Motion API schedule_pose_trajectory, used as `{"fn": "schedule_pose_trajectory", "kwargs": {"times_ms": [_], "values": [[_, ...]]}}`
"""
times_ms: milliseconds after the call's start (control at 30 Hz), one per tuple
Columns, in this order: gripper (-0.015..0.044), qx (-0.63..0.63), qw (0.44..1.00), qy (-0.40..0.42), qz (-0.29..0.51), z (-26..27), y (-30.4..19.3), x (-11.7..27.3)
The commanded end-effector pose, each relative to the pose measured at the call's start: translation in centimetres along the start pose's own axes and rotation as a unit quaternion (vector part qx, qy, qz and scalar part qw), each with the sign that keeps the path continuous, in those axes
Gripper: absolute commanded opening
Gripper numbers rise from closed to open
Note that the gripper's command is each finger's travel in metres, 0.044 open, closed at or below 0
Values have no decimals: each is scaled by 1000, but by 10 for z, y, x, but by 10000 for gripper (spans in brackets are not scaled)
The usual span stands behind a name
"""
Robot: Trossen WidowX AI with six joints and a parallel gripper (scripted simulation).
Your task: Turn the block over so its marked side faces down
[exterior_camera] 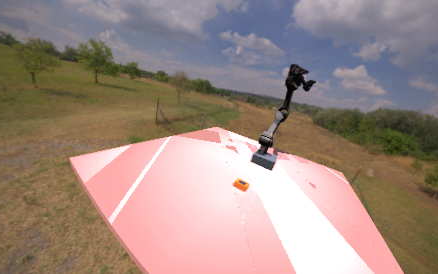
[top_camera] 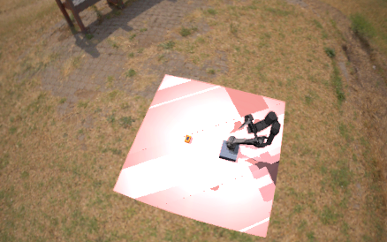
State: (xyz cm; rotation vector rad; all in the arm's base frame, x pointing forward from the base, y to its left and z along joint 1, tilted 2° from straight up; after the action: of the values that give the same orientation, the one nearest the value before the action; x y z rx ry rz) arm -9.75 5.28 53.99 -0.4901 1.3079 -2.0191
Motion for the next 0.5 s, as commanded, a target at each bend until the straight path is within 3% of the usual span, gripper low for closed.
{"fn": "schedule_pose_trajectory", "kwargs": {"times_ms": [0, 167, 467], "values": [[426, 2, 1000, 0, -1, 1, 0, 0], [440, 48, 999, -1, -26, 27, 10, -18], [440, 193, 970, -29, -144, 117, 64, -98]]}}
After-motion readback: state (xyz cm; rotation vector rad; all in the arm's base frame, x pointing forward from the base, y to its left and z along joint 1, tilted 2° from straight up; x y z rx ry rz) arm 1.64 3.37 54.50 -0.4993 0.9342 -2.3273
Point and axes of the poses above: the point midway between the two fingers, 35 mm back from their tips, its own x axis back along the fingers, its own z axis across the jaws, y = z × x, the point moved 10 cm from there along x, back along the fingers
